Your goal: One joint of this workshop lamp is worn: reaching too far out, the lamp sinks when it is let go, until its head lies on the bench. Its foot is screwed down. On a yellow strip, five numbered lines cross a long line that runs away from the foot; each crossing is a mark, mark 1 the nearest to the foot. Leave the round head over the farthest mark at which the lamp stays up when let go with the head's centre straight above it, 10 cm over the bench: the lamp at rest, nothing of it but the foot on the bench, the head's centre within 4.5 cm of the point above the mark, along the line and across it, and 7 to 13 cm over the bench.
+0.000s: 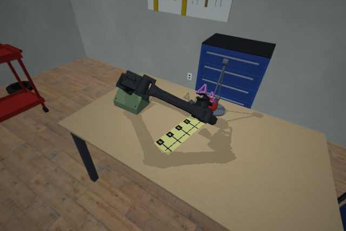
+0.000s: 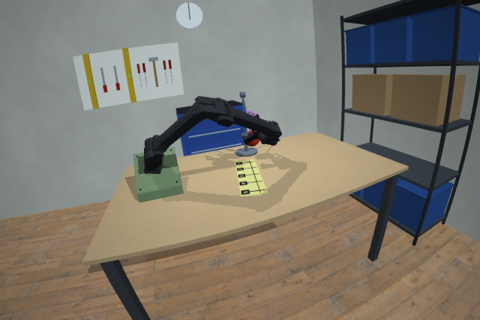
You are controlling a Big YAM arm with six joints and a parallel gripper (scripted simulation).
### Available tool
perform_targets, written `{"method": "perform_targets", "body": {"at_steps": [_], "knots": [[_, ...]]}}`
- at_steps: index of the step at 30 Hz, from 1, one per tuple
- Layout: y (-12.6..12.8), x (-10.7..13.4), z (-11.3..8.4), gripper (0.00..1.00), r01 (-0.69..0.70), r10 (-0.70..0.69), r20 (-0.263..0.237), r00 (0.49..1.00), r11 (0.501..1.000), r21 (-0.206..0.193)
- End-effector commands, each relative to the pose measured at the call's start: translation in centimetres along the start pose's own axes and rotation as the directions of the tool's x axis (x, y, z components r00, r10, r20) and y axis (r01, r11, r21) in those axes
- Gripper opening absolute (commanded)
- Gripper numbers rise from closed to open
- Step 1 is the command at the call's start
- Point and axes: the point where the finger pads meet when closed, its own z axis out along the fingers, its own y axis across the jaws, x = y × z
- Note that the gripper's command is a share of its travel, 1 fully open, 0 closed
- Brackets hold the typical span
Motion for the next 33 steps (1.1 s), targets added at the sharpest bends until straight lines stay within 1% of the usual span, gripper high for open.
{"method": "perform_targets", "body": {"at_steps": [1, 3, 10, 18, 20, 33], "knots": [[-1.9, 2.2, 0.5, 1.0, 0.091, -0.09, 0.027, 0.996, 0.995, -0.05], [-1.9, 2.2, 0.5, 1.0, 0.091, -0.09, 0.027, 0.996, 0.995, -0.05], [-1.0, 1.4, 0.5, 1.0, 0.151, -0.137, 0.128, 0.982, 0.983, -0.102], [-0.1, 0.4, 0.4, 1.0, 0.223, -0.182, 0.245, 0.952, 0.963, -0.152], [-0.1, 0.4, 0.4, 1.0, 0.223, -0.182, 0.245, 0.952, 0.963, -0.152], [1.3, -1.0, -0.5, 1.0, 0.339, -0.22, 0.419, 0.881, 0.911, -0.234]]}}
